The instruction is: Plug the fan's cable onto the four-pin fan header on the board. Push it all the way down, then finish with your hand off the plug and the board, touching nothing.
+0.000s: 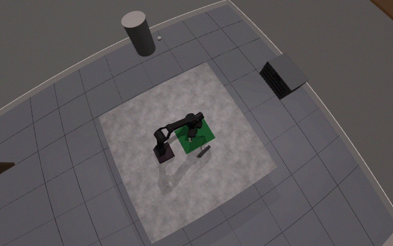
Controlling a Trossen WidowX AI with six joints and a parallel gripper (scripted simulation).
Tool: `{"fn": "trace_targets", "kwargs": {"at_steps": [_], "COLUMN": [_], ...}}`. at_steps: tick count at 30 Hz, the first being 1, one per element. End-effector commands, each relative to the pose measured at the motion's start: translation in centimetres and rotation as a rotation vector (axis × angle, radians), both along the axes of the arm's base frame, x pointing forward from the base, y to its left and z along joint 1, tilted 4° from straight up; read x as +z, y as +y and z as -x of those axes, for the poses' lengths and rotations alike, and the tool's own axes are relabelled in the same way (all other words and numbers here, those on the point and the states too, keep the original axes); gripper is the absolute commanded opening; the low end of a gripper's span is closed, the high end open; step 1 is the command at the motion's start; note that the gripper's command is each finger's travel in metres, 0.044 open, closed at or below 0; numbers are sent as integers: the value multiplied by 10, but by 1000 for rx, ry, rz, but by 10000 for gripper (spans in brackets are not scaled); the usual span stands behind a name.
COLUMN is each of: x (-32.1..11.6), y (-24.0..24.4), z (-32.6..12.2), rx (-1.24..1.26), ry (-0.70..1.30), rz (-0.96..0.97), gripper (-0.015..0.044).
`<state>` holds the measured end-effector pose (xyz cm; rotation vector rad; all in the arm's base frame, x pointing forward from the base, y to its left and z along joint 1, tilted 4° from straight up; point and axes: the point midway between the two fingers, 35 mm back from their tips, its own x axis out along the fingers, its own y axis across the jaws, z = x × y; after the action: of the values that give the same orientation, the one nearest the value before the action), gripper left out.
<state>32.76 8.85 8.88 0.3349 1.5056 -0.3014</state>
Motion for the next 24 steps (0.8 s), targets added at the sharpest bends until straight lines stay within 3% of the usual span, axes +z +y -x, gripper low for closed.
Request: {"fn": "trace_targets", "kwargs": {"at_steps": [1,12,24], "x": [1,1,-10], "y": [-2,-11,-13], "z": [-8,-28,-26], "rx": [-120,-473,-502], "ry": [-4,-5,-29], "rz": [-23,-77,16], "gripper": [0,0,0]}}
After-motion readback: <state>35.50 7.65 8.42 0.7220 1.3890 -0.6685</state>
